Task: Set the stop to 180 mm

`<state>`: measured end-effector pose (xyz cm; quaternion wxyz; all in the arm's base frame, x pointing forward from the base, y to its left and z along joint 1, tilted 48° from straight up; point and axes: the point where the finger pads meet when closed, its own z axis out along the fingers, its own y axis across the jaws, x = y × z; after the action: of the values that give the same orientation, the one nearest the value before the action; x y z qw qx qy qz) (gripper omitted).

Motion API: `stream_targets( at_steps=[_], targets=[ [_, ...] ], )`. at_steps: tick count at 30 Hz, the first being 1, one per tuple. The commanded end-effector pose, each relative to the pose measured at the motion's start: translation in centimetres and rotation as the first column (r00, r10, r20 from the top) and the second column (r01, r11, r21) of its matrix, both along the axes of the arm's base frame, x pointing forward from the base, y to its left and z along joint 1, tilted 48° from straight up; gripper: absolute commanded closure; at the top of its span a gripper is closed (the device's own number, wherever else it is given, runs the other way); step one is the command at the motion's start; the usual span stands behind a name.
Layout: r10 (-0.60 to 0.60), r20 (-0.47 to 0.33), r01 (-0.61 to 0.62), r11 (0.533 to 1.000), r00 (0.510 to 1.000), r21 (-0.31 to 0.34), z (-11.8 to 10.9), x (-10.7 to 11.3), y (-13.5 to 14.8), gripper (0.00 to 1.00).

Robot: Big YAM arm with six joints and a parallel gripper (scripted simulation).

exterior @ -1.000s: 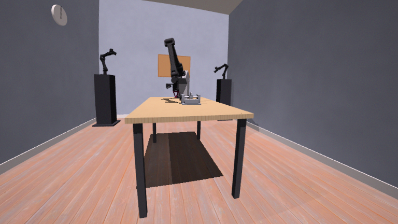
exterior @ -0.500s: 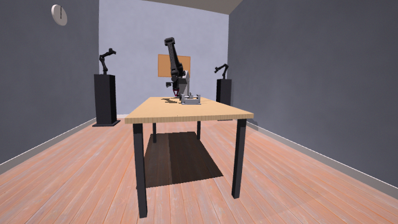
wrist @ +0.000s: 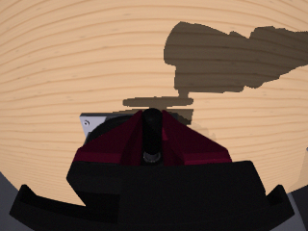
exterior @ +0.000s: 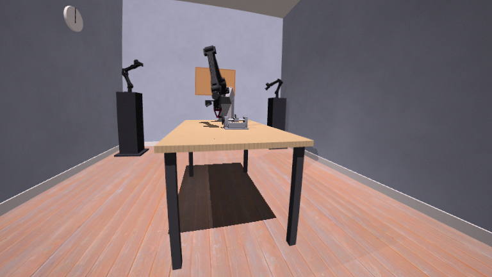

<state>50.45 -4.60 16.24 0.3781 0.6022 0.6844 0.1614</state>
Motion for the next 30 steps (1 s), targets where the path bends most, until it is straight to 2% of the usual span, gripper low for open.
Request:
stream_targets(
  at_steps=[1,9,17,30],
  targets=[
    [0.005,0.02,-0.005,1.0,1.0,0.002,1.9,-0.7,0.8,0.94],
    [0.003,0.042,-0.003,1.0,0.999,0.004,4.2,0.2,1.2,0.94],
    [0.008,0.033,-0.008,1.0,0.999,0.002,4.0,0.0,1.3,0.94],
    [0.007,0.044,-0.008,1.0,0.999,0.004,6.2,0.6,1.8,0.94]
  ],
)
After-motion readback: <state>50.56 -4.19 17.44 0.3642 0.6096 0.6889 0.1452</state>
